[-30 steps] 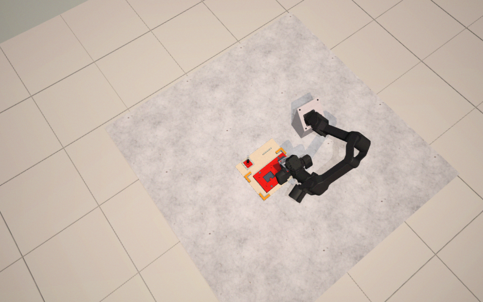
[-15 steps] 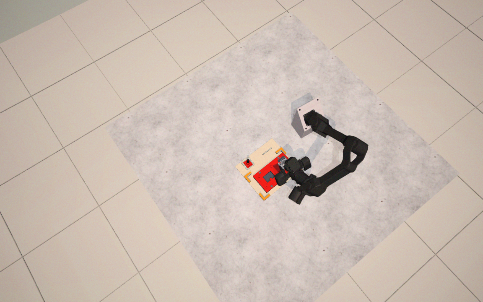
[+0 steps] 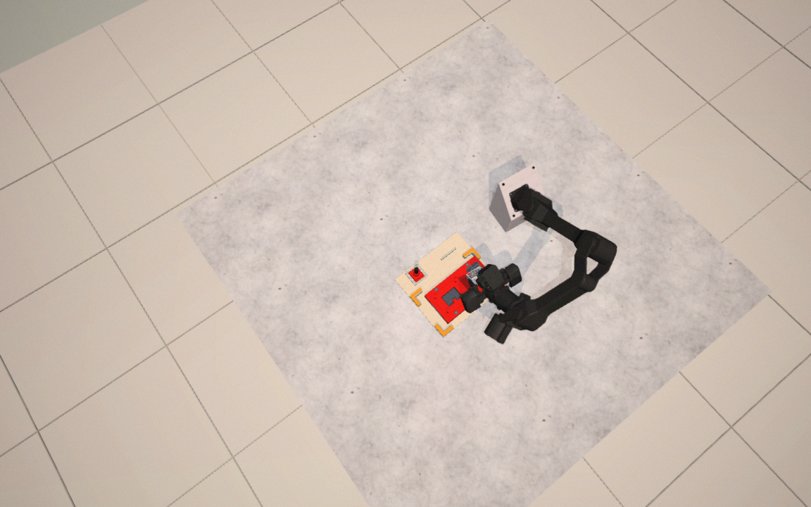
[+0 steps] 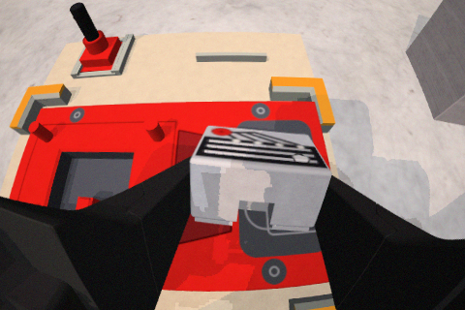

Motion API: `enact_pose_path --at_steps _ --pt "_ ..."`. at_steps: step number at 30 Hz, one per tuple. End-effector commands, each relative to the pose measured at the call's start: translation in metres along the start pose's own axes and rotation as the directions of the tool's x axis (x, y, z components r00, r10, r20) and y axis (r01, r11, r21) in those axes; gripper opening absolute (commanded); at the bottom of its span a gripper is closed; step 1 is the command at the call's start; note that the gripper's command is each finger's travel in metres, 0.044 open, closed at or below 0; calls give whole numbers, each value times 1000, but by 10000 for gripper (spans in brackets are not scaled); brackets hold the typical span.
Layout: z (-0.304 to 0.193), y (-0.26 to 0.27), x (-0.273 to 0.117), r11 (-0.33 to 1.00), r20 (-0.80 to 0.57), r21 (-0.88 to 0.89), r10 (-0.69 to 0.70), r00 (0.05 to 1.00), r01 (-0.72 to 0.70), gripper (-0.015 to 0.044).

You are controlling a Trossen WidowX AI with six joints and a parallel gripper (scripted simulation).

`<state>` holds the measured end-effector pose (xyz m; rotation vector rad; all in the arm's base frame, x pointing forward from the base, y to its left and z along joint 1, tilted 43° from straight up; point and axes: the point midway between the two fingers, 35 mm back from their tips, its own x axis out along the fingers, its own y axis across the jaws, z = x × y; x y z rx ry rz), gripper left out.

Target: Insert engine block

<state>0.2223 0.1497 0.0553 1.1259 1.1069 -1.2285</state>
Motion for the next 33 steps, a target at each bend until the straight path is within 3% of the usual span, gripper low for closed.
enact_pose_path --at_steps 1,10,16,27,33 --pt "0 0 0 1000 -1 0 -1 1000 1 210" --pt "0 0 0 1000 -1 0 -1 1000 1 440" --pt "0 0 -2 1000 -4 0 -2 1000 2 440" --pt "4 1 -45 1000 -10 0 -2 1000 2 440" --pt "5 2 -42 1000 -7 3 5 1000 -5 440"
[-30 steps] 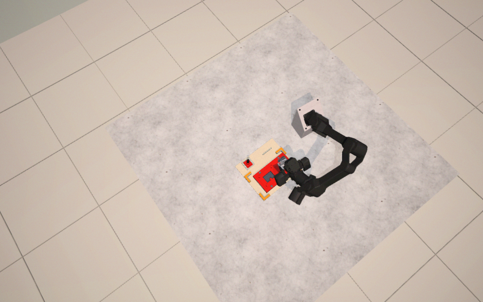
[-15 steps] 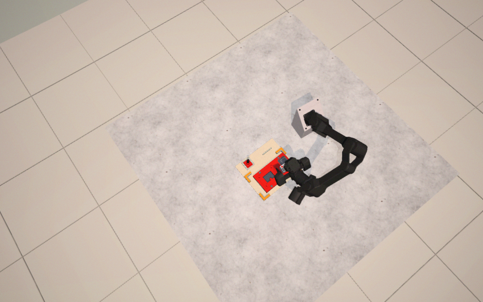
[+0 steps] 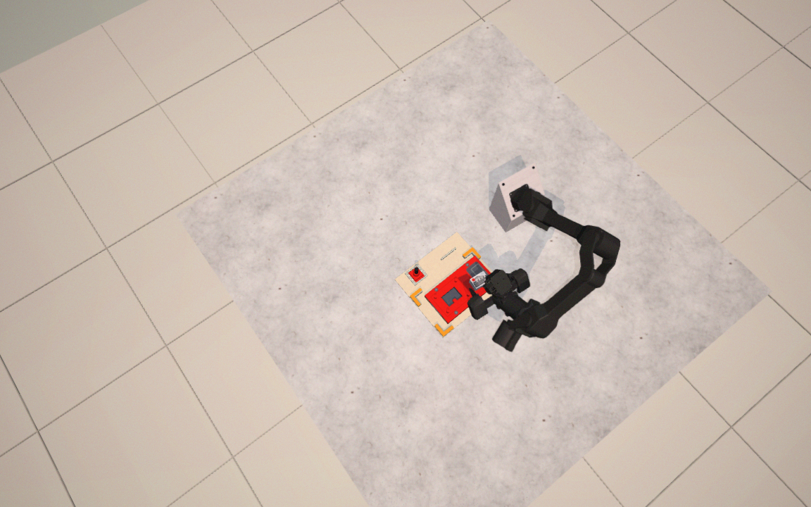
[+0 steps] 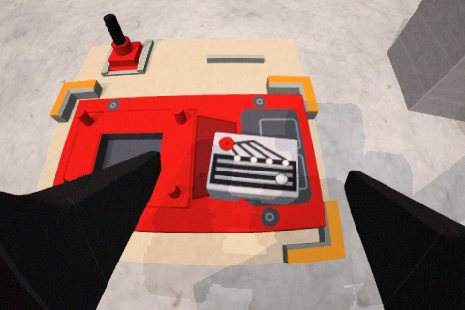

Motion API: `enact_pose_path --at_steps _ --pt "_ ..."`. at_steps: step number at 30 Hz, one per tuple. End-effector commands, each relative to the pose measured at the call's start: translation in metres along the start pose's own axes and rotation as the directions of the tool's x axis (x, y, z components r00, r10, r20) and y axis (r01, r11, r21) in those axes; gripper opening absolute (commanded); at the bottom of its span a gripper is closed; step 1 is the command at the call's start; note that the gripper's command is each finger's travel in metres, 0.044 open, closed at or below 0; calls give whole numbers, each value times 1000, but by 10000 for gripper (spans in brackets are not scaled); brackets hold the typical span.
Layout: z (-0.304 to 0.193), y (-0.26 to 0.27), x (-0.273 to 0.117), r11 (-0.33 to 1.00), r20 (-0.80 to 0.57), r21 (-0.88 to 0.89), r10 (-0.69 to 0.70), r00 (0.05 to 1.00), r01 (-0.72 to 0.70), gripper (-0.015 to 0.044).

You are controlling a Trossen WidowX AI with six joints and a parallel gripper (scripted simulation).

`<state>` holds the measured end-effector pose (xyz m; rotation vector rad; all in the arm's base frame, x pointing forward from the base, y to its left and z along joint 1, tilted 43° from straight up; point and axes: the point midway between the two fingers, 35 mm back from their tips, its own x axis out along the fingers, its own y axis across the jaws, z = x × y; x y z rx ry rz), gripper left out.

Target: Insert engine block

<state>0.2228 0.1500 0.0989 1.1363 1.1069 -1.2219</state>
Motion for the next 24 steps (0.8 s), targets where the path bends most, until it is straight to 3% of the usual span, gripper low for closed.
enact_pose_path --at_steps 1,16,24 --pt "0 0 1 1000 1 0 -1 1000 1 440" --pt "0 0 1 1000 -1 -4 -2 1000 2 440" --pt "6 -2 8 979 -95 -199 -58 994 39 440"
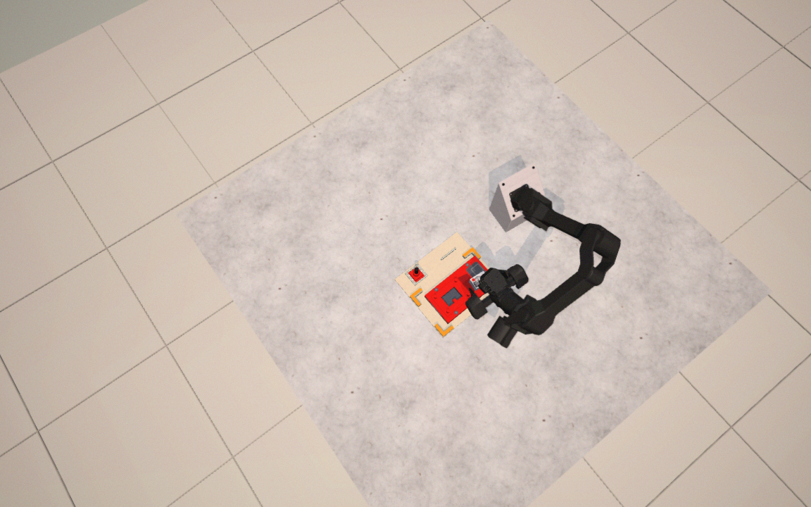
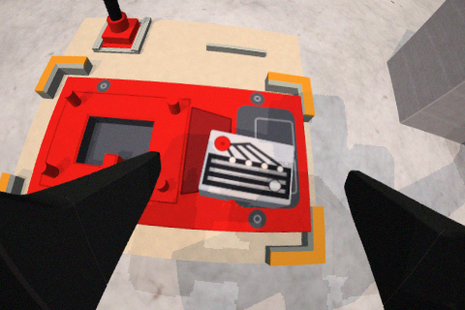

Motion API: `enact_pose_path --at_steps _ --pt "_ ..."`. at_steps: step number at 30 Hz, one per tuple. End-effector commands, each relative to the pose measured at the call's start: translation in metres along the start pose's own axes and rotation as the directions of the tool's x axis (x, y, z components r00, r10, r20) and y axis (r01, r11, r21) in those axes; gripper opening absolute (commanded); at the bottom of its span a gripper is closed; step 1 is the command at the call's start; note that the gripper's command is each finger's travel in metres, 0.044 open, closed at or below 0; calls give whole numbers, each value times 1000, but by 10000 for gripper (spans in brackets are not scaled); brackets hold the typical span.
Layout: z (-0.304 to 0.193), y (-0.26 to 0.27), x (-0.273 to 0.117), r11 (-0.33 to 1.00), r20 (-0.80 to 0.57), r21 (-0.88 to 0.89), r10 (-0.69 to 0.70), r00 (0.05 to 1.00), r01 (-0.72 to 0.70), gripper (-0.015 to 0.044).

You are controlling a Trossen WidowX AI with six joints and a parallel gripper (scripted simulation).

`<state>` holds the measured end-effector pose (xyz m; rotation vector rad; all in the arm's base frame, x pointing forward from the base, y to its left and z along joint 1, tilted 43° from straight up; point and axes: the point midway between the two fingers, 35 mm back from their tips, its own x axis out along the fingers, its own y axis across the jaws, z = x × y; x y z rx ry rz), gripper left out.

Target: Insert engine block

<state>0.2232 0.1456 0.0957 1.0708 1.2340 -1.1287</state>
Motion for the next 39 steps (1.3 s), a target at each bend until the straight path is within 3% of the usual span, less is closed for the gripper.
enact_pose_path --at_steps 1,16,28,39 --pt "2 -3 5 995 -52 -99 -26 998 21 440" --pt "11 -6 11 880 -270 -468 -62 961 -75 440" --pt "17 -7 12 687 -440 -665 -42 897 -294 440" --pt "24 -6 9 432 -580 -732 11 815 -527 440"
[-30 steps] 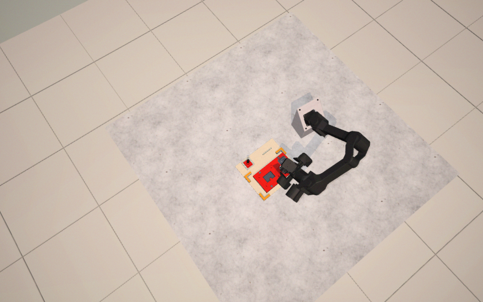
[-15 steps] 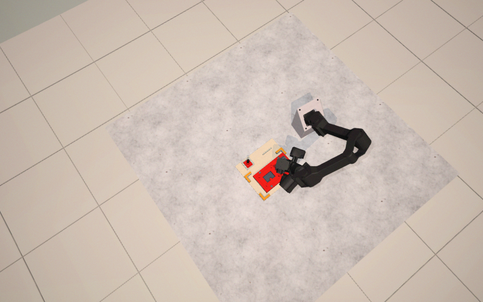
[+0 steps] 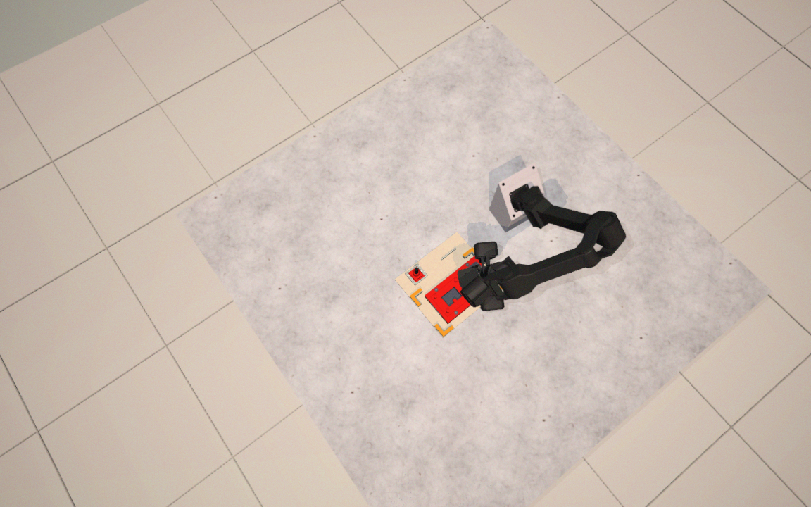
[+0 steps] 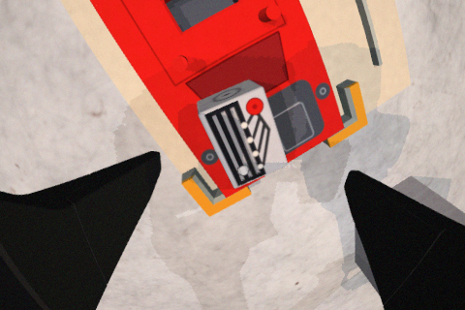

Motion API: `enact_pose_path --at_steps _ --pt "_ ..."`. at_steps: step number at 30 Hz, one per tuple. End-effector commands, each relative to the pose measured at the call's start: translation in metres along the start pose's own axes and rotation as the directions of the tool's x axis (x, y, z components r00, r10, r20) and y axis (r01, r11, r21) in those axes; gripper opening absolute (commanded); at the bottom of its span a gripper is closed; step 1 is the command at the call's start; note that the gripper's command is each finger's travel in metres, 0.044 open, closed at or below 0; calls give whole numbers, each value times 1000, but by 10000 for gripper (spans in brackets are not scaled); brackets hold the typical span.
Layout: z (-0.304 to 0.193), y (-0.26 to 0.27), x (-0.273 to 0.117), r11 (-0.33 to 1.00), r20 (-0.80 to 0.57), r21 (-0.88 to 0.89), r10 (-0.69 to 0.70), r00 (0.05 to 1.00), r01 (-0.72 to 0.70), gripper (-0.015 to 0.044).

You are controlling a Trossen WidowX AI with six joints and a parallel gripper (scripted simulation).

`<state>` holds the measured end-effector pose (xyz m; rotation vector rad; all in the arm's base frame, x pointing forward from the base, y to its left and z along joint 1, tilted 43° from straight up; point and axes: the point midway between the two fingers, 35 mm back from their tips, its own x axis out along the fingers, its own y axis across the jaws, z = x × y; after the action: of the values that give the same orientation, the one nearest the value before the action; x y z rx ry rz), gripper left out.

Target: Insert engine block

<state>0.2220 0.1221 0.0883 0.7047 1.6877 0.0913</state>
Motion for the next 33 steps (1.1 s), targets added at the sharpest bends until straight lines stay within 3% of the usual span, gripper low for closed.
enact_pose_path --at_steps 1,13,33 --pt "0 -2 -1 992 -15 -111 61 998 -62 440" --pt "3 -3 -11 874 -22 -430 240 971 -226 440" --pt "6 -7 11 871 -22 -435 242 970 -227 440"
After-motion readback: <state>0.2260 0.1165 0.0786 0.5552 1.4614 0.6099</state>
